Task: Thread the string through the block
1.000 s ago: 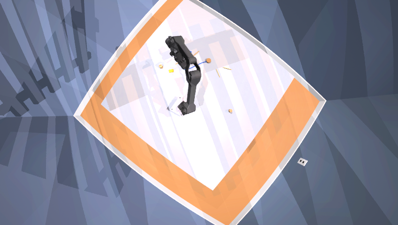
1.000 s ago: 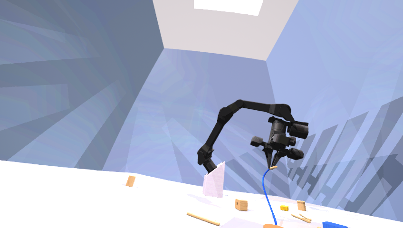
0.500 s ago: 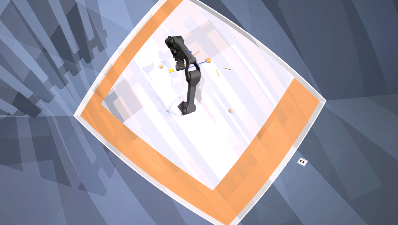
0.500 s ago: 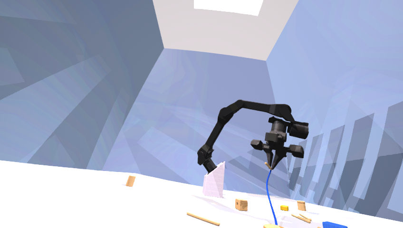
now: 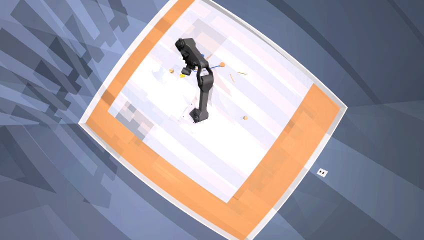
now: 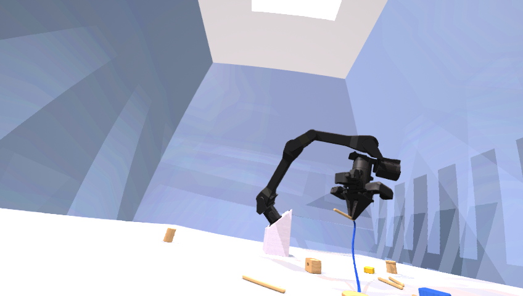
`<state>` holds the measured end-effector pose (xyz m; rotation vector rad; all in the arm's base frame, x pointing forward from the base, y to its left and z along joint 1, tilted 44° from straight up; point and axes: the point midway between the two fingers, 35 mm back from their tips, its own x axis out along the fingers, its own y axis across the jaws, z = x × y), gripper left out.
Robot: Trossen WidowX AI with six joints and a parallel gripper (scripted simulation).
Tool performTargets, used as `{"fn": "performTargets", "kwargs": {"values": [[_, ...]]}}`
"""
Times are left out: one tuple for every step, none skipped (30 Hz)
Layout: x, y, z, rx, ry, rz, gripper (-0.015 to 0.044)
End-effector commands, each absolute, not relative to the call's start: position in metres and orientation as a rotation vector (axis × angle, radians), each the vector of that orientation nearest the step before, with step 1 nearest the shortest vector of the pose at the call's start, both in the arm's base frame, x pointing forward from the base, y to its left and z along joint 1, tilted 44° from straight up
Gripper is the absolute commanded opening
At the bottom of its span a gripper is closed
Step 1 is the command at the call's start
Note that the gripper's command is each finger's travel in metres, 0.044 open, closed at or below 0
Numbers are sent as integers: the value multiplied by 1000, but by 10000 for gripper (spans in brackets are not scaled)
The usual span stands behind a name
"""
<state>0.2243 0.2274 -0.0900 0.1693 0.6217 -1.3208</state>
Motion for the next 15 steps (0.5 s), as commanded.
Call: {"fn": "performTargets", "kwargs": {"values": [[225,227,-90,263,538,-1354,0],[225,228,-90,291,514,-1364,0],[225,228,-90,319,491,-1373,0],[225,228,-90,348,467,-1382,0],[225,228,-90,376,443,-1391,0],[225,228,-90,404,418,-1399,0],[225,228,-90,432,394,-1407,0],[225,228,-90,460,370,-1415,0],[225,228,-90,489,345,-1422,0],[225,228,-90,517,321,-1429,0],[225,228,-90,545,296,-1436,0],[225,228,-90,568,275,-1442,0],[225,228,-90,582,263,-1445,0],[225,228,-90,587,259,-1446,0],[225,228,-90,587,259,-1446,0]]}}
